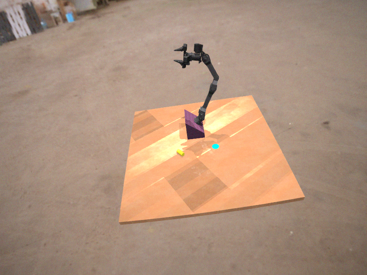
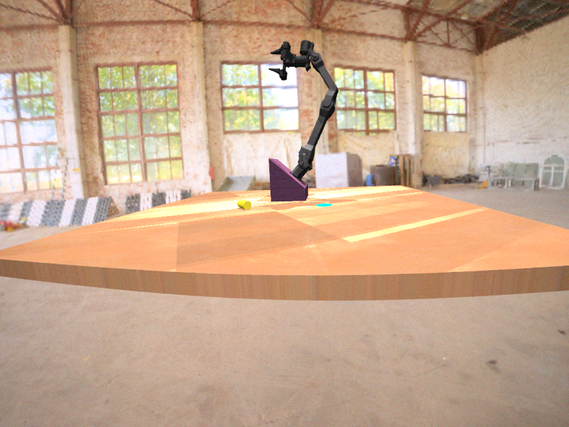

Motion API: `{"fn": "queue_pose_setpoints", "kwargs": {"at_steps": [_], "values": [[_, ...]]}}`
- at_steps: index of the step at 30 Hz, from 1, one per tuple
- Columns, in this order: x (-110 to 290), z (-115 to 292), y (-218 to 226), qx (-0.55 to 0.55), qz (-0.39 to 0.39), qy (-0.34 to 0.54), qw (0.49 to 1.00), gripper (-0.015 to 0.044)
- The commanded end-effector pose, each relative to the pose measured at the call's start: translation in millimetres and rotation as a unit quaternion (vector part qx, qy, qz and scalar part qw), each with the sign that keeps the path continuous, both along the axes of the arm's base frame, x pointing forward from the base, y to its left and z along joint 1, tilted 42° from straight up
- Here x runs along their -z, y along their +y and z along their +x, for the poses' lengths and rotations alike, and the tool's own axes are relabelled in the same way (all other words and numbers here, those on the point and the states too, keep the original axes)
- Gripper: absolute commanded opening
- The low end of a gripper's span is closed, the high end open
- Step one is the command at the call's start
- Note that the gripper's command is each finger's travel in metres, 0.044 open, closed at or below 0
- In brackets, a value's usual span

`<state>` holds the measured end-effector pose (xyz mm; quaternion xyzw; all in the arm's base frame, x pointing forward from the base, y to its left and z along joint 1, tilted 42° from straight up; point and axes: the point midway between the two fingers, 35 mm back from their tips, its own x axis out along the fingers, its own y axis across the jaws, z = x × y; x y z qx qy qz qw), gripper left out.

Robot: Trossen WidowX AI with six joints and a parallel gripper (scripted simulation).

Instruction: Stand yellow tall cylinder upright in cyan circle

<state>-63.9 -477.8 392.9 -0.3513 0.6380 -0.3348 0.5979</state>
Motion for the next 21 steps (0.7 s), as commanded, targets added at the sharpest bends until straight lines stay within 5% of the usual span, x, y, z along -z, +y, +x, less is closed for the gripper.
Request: {"fn": "queue_pose_setpoints", "kwargs": {"at_steps": [1, 4, 21], "values": [[0.8, 1.1, -0.4, -0.001, 0.001, -0.001, 1.0, 0.0374], [11.9, 17.4, -5.7, -0.02, 0.014, -0.008, 1.0, 0.0309], [107.0, 136.0, -18.4, -0.146, 0.136, -0.052, 0.978, 0.0309]]}}
